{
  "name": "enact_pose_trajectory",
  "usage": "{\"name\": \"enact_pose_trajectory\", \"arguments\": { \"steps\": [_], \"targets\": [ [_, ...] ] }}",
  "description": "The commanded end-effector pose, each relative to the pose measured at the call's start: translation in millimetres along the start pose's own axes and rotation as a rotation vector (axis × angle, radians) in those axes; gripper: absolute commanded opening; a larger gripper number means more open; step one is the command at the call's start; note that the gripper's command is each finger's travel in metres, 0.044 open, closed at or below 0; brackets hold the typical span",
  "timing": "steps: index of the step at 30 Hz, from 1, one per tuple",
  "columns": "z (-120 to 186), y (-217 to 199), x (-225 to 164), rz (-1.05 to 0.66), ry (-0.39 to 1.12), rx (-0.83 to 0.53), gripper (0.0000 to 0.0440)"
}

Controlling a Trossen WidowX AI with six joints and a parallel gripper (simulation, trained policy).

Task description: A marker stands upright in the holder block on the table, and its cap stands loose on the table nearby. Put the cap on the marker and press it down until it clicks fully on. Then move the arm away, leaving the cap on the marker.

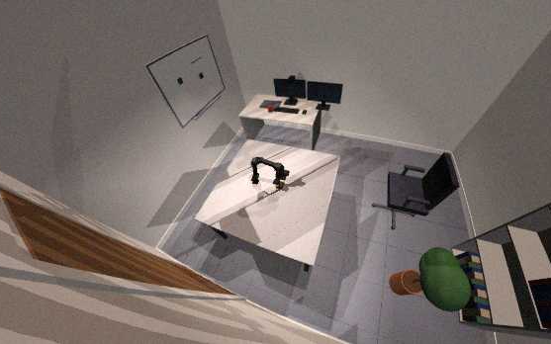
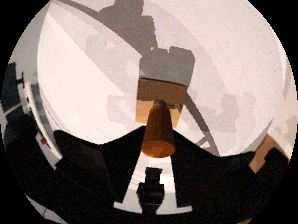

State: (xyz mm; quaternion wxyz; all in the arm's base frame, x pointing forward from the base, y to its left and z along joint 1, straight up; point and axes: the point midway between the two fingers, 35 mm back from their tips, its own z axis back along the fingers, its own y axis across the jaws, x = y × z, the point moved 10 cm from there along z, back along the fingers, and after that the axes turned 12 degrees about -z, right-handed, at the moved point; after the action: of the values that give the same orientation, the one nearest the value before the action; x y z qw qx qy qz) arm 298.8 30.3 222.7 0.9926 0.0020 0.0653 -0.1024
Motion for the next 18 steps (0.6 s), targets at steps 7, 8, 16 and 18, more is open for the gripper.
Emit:
{"name": "enact_pose_trajectory", "arguments": {
  "steps": [7, 8, 16, 18],
  "targets": [
    [-28.0, -1.3, 1.4, 0.032, 0.047, -0.01, 0.0054],
    [-30.1, -1.5, 1.4, 0.034, 0.05, -0.013, 0.008],
    [-33.7, -2.8, -2.2, 0.039, 0.07, -0.015, 0.0166],
    [-32.2, -3.6, -5.3, 0.041, 0.075, -0.01, 0.0204]
  ]
}}
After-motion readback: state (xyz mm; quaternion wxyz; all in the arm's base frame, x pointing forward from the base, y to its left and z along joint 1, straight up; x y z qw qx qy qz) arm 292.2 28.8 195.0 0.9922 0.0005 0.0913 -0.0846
